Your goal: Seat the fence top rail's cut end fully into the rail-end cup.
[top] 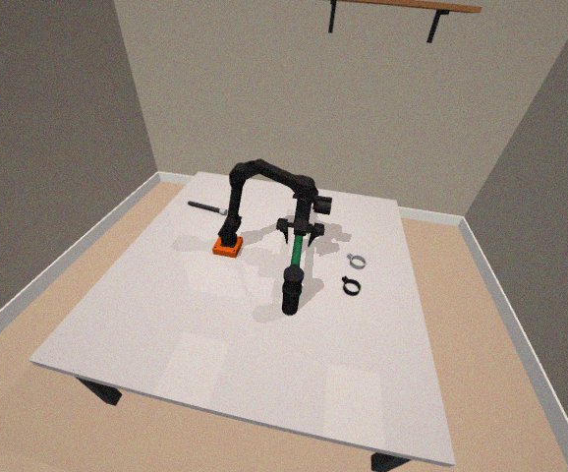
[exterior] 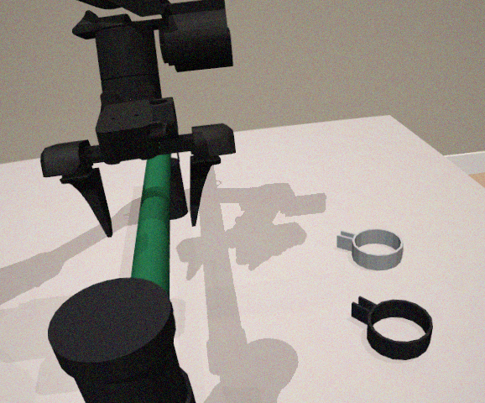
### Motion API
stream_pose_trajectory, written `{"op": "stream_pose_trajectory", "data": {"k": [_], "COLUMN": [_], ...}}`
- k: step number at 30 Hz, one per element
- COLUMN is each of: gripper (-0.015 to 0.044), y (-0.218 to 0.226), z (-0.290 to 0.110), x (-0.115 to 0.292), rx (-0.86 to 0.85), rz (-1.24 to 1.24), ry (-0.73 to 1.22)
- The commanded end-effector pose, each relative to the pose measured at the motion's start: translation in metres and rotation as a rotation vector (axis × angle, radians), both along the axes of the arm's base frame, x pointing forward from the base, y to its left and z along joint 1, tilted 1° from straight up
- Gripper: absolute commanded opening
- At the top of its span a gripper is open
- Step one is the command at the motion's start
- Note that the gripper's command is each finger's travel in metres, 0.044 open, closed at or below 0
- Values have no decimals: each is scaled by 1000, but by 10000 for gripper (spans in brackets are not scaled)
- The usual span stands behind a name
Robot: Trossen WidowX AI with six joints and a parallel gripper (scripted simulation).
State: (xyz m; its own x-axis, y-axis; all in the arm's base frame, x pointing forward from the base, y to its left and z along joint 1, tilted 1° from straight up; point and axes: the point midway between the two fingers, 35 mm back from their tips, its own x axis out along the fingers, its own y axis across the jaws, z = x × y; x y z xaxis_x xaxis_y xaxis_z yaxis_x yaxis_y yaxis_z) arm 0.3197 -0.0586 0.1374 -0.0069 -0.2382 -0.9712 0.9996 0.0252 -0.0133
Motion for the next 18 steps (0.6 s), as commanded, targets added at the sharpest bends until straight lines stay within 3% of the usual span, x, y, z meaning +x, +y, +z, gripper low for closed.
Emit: {"op": "stream_pose_trajectory", "data": {"k": [1,6,12,18], "gripper": [440,440,440,440], "y": [14,13,23,23], "z": [15,17,58,60], "x": [-1,0,-4,-5], "rx": [1,0,1,1], "rz": [-1,7,7,7], "ry": [-5,-8,-7,-7]}}
